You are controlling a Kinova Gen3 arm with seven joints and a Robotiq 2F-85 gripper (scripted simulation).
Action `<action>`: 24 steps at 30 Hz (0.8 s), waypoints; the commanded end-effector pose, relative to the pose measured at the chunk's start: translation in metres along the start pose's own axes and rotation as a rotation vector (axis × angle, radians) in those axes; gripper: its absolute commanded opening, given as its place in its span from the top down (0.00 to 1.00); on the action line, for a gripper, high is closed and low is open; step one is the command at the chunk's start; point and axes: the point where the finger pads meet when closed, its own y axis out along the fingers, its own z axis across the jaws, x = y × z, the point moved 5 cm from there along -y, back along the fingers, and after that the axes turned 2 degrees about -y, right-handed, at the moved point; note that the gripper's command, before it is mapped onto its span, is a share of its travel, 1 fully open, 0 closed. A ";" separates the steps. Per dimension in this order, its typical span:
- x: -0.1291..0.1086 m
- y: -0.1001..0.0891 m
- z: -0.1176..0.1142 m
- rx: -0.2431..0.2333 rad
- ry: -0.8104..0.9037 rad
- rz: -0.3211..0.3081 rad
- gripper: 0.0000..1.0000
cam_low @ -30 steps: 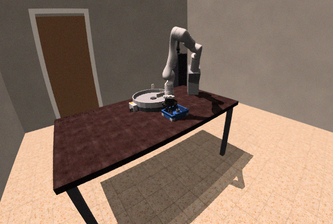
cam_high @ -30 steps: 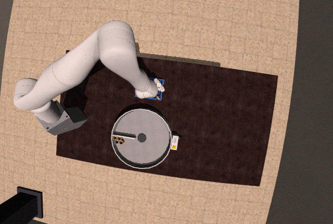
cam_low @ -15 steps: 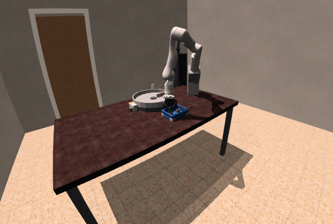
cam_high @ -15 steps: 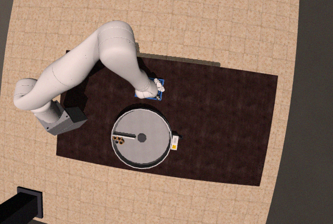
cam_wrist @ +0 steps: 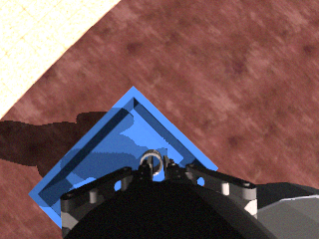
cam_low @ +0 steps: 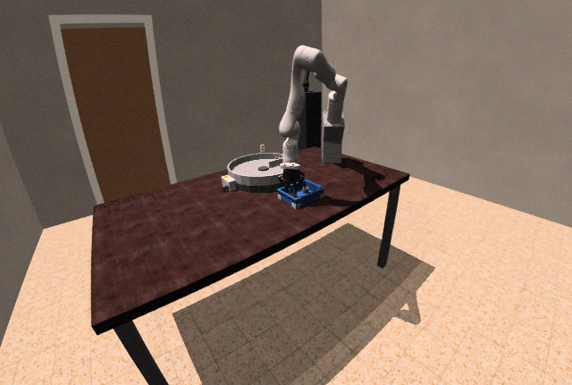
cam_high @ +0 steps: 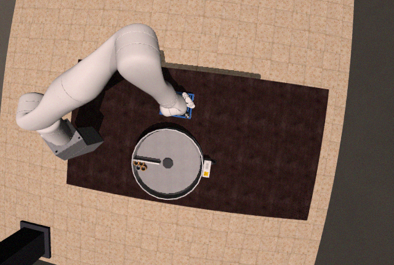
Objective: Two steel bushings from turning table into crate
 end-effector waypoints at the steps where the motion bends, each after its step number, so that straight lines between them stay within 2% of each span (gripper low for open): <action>1: 0.000 -0.005 0.001 0.003 0.004 0.000 0.84; 24: -0.002 -0.008 0.001 0.004 -0.001 0.002 0.84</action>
